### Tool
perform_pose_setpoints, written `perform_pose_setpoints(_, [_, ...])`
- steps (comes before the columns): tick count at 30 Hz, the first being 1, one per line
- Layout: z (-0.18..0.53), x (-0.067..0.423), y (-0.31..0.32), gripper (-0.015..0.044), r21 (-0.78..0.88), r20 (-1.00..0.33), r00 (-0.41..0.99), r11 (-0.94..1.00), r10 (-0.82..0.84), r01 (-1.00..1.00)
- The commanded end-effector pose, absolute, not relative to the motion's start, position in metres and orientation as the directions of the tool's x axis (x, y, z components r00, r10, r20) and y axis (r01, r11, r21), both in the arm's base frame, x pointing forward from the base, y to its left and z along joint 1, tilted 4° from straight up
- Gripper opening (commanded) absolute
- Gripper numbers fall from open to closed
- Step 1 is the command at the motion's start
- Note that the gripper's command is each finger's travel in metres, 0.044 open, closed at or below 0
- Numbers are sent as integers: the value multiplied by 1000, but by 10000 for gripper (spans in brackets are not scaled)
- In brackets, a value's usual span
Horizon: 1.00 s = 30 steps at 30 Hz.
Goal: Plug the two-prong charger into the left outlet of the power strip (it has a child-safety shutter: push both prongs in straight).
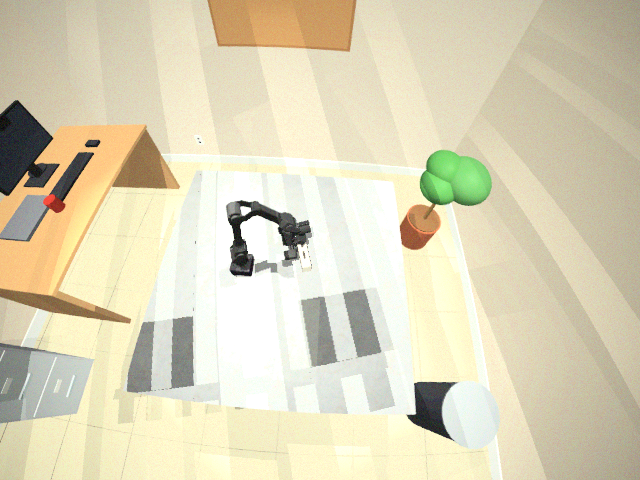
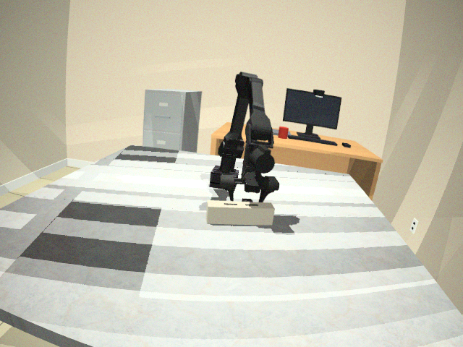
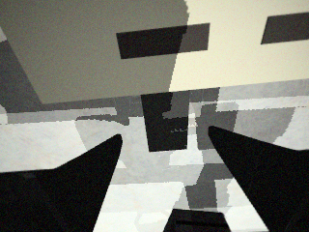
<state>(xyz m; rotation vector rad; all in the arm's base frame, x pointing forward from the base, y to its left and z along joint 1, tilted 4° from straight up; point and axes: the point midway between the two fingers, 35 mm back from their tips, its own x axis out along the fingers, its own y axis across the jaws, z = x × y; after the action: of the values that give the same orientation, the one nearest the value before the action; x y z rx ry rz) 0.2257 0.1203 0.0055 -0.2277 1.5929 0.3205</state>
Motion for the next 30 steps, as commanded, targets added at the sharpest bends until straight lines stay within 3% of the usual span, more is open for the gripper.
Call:
perform_pose_setpoints(1, [4, 219, 118, 440, 66, -997, -54, 940, 51, -334])
perform_pose_setpoints(30, [2, 186, 106, 440, 66, -997, -57, 940, 50, -334])
